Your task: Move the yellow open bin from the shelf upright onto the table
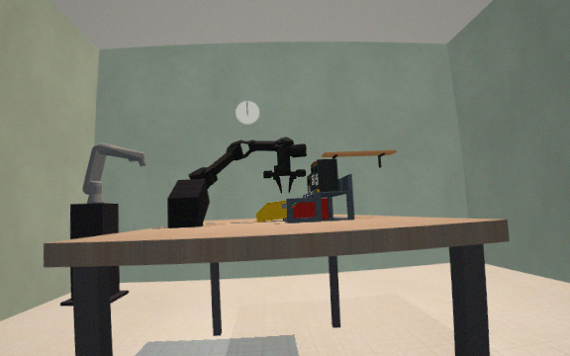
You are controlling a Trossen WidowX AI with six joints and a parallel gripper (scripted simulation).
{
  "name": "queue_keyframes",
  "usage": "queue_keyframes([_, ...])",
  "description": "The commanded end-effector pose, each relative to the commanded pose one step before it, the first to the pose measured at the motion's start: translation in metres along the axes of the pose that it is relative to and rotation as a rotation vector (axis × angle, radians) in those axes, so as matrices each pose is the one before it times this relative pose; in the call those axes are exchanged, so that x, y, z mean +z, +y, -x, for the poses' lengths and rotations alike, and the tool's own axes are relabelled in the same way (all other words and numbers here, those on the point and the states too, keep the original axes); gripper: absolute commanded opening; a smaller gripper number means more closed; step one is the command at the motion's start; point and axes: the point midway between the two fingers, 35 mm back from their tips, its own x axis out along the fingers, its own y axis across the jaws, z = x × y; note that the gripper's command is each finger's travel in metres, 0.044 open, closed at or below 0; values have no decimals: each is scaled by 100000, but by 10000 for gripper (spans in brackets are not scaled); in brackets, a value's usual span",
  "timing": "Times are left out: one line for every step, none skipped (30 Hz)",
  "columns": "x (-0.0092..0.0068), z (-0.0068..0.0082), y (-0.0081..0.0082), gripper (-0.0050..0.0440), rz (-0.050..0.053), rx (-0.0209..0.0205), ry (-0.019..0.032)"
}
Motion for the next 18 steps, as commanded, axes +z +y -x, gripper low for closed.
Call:
queue_keyframes([377,188,-76,150,1045,-903,80])
queue_keyframes([0,0,0,150,0,0,0])
queue_keyframes([0,0,0,150,0,0,0])
queue_keyframes([-73,-108,1,150,3,-12,128])
queue_keyframes([8,-200,6,150,3,0,-38])
queue_keyframes([8,-200,6,150,3,0,-38])
queue_keyframes([8,-200,6,150,3,0,-38])
queue_keyframes([8,-200,6,150,3,0,-38])
queue_keyframes([0,0,0,150,0,0,0])
queue_keyframes([0,0,0,150,0,0,0])
queue_keyframes([0,0,0,150,0,0,0])
queue_keyframes([0,0,0,150,0,0,0])
queue_keyframes([0,0,0,150,0,0,0])
queue_keyframes([0,0,0,150,0,0,0])
queue_keyframes([0,0,0,150,0,0,0])
queue_keyframes([0,0,0,150,0,0,0])
queue_keyframes([0,0,0,150,0,0,0])
queue_keyframes([0,0,0,150,0,0,0])
